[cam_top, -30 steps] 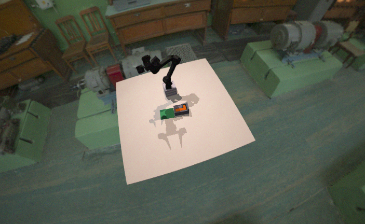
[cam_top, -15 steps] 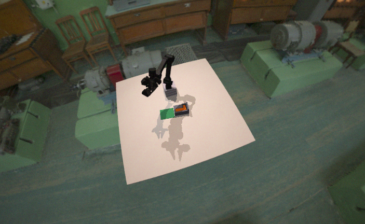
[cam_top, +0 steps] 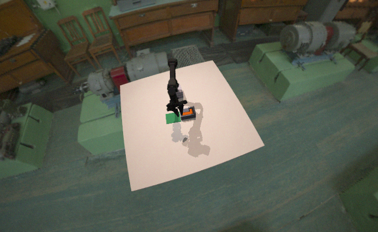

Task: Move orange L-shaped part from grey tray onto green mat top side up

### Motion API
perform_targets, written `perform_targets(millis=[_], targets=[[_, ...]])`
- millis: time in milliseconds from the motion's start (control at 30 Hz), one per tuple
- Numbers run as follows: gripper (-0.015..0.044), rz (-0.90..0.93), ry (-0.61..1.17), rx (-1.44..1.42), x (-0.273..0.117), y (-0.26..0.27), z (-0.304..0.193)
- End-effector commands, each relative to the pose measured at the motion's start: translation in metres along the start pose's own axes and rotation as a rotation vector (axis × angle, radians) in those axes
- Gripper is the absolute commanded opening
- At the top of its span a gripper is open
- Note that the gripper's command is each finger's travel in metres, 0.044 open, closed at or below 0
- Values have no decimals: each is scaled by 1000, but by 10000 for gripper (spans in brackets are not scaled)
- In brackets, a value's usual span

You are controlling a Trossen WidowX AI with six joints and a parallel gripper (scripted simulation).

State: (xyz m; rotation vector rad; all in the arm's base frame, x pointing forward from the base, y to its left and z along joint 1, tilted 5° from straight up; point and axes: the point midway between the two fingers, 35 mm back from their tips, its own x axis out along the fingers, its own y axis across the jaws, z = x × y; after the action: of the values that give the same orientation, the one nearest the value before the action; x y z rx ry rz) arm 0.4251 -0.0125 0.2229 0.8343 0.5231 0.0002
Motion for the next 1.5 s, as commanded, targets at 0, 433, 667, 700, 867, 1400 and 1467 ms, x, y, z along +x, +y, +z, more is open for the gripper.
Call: perform_targets(millis=[0,433,667,700,867,1400,1467], targets=[[180,-134,256,-87,20,0,-75],[180,-499,928,-514,-27,-17,-249],[180,-522,968,-550,-33,-18,-256],[180,-522,968,-550,-33,-18,-256],[180,-522,968,-550,-23,-29,-267],[180,-522,969,-550,3,-68,-305],[180,-522,969,-550,5,-70,-307]])
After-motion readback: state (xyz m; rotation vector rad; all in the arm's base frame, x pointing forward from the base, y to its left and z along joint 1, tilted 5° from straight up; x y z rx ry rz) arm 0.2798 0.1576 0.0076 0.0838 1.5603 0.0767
